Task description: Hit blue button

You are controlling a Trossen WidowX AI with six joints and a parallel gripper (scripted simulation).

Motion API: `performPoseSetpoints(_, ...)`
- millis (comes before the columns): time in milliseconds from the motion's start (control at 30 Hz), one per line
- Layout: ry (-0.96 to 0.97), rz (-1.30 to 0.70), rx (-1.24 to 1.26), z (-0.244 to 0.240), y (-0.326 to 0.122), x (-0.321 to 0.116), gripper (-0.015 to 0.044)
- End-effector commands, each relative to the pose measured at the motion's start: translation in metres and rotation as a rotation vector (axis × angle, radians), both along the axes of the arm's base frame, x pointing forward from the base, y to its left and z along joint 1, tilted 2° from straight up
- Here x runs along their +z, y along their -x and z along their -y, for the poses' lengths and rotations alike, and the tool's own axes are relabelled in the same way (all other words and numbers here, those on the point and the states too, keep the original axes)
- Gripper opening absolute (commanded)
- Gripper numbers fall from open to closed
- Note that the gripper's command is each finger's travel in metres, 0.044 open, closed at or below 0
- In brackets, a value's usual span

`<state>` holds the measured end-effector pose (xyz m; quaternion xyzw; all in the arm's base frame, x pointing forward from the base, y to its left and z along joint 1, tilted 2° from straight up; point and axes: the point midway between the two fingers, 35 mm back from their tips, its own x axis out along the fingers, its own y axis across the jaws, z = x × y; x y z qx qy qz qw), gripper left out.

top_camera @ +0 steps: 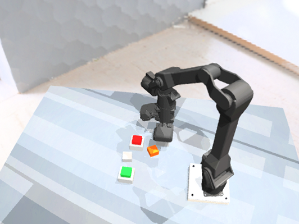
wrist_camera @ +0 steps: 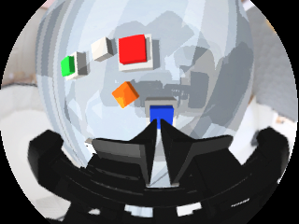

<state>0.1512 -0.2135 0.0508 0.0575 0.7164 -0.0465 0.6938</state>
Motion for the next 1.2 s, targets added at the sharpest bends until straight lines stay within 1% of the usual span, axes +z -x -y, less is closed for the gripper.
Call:
performPoseSetpoints(0, 0.021, 0.01, 0.003, 0.004, -0.002, 0.025, 0.002)
performPoseSetpoints(100, 0.021, 0.01, 0.003, 0.004, -0.002, 0.025, 0.002)
performPoseSetpoints(167, 0.021, 0.012, 0.003, -0.001, -0.01, 0.026, 0.0072)
performPoseSetpoints(300, 0.022, 0.019, 0.0, -0.03, -0.053, 0.034, 0.0177)
performPoseSetpoints(567, 0.016, 0.031, -0.007, -0.119, -0.122, 0.05, 0.0387)
performPoseSetpoints(600, 0.014, 0.033, -0.008, -0.132, -0.128, 0.053, 0.04)
performPoseSetpoints(733, 0.008, 0.035, -0.011, -0.188, -0.145, 0.061, 0.04)
performPoseSetpoints(867, 0.001, 0.034, -0.009, -0.248, -0.151, 0.07, 0.04)
performPoseSetpoints(967, -0.004, 0.03, -0.004, -0.294, -0.147, 0.077, 0.04)
performPoseSetpoints(1100, -0.009, 0.023, 0.001, -0.354, -0.13, 0.086, 0.04)
performPoseSetpoints(1167, -0.01, 0.02, 0.003, -0.373, -0.122, 0.089, 0.04)
